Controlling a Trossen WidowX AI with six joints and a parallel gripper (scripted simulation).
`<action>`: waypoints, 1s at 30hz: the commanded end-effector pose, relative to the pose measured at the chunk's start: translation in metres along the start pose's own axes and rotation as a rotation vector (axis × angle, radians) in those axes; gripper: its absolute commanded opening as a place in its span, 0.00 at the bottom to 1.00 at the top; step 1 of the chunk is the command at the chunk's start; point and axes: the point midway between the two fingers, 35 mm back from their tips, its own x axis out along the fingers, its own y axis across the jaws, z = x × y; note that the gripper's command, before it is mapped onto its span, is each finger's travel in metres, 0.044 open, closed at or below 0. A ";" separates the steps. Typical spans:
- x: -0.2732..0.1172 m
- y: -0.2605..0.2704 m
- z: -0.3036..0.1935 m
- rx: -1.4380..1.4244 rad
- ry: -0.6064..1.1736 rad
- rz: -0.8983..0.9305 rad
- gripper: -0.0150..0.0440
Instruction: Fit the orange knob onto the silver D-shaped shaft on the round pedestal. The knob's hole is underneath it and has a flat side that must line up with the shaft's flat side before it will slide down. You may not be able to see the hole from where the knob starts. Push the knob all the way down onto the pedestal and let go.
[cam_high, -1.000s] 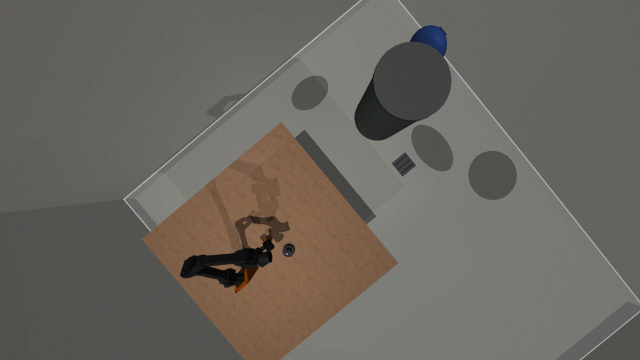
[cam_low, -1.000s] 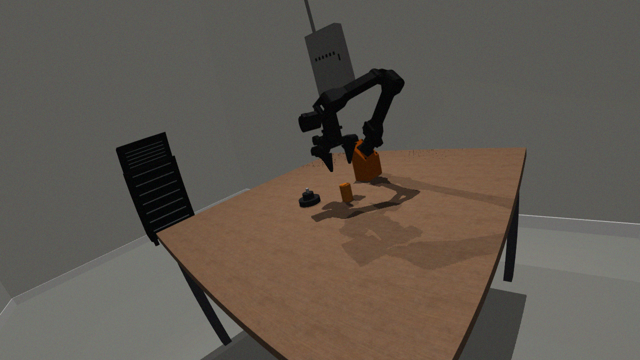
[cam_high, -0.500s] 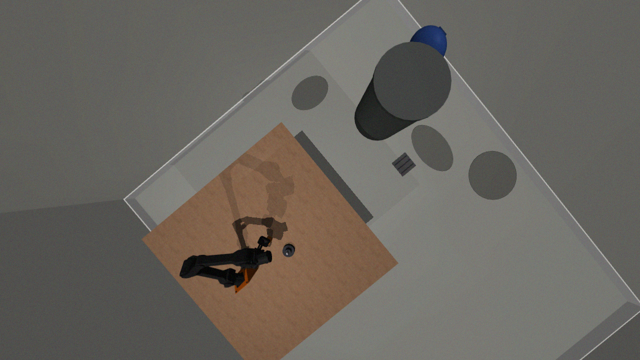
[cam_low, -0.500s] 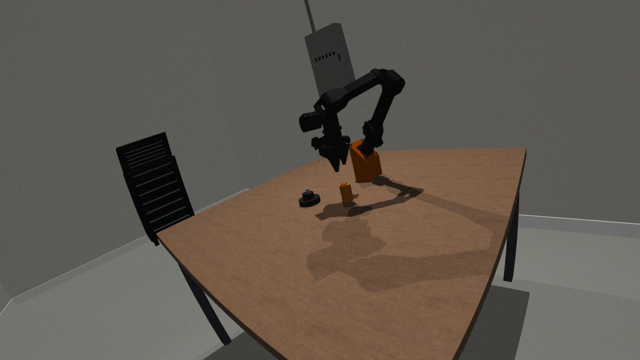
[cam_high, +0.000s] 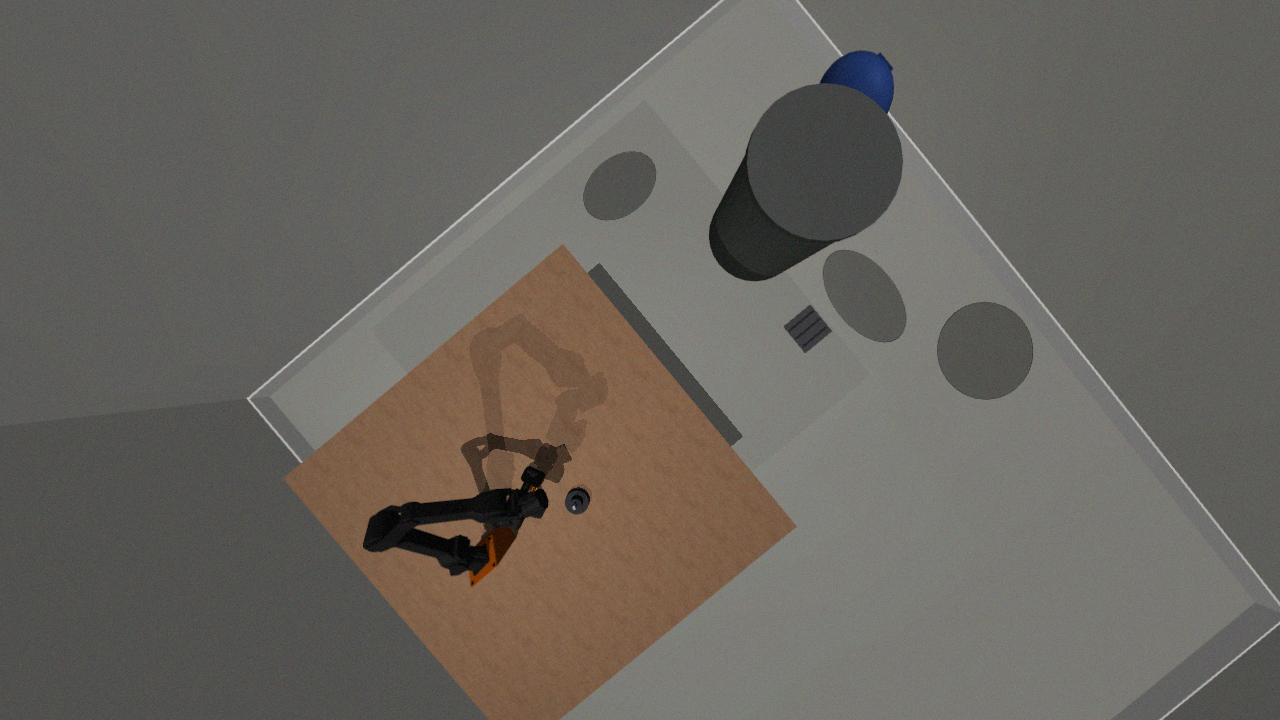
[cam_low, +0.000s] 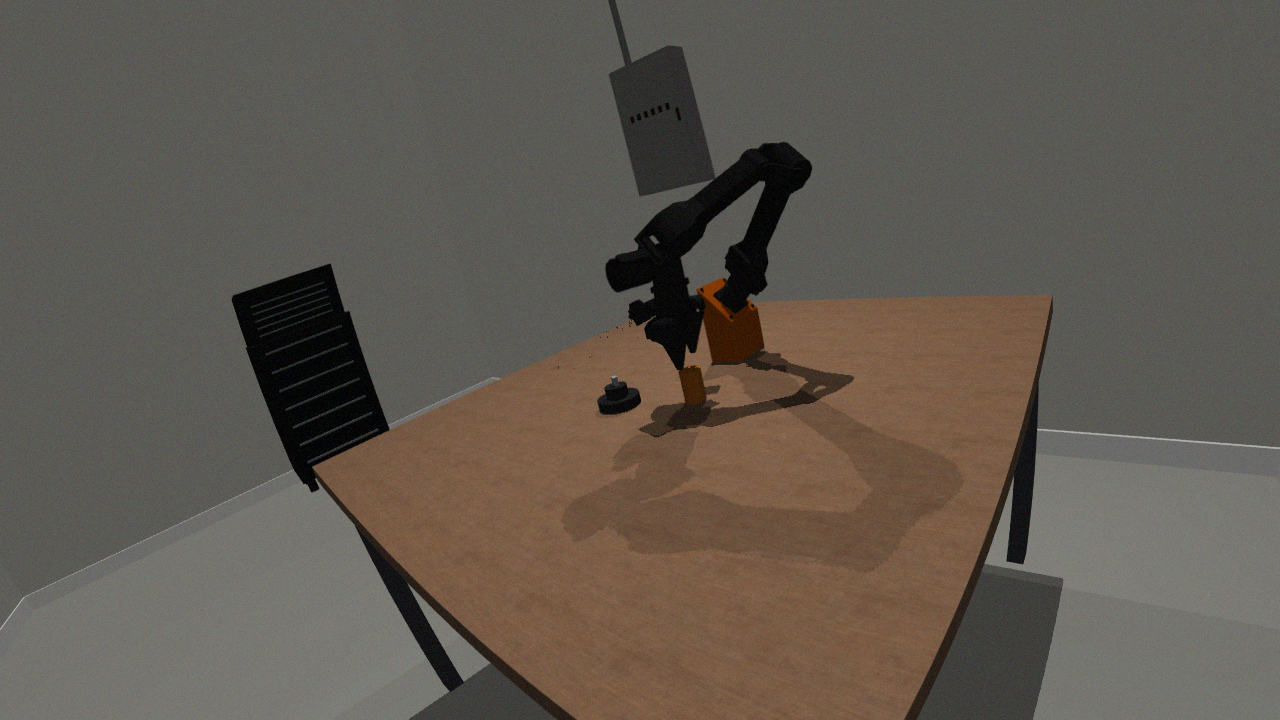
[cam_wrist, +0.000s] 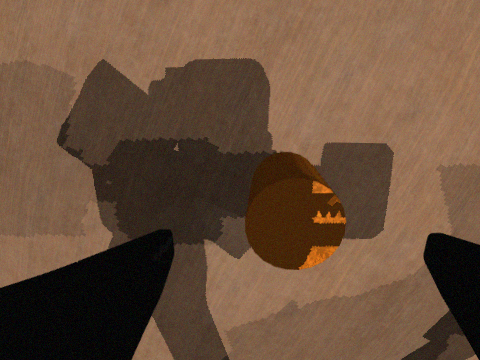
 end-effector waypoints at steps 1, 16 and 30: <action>0.007 0.000 0.000 0.007 0.005 -0.001 1.00; 0.031 0.001 0.001 0.007 0.003 -0.001 1.00; 0.054 0.000 0.000 0.007 0.005 -0.001 1.00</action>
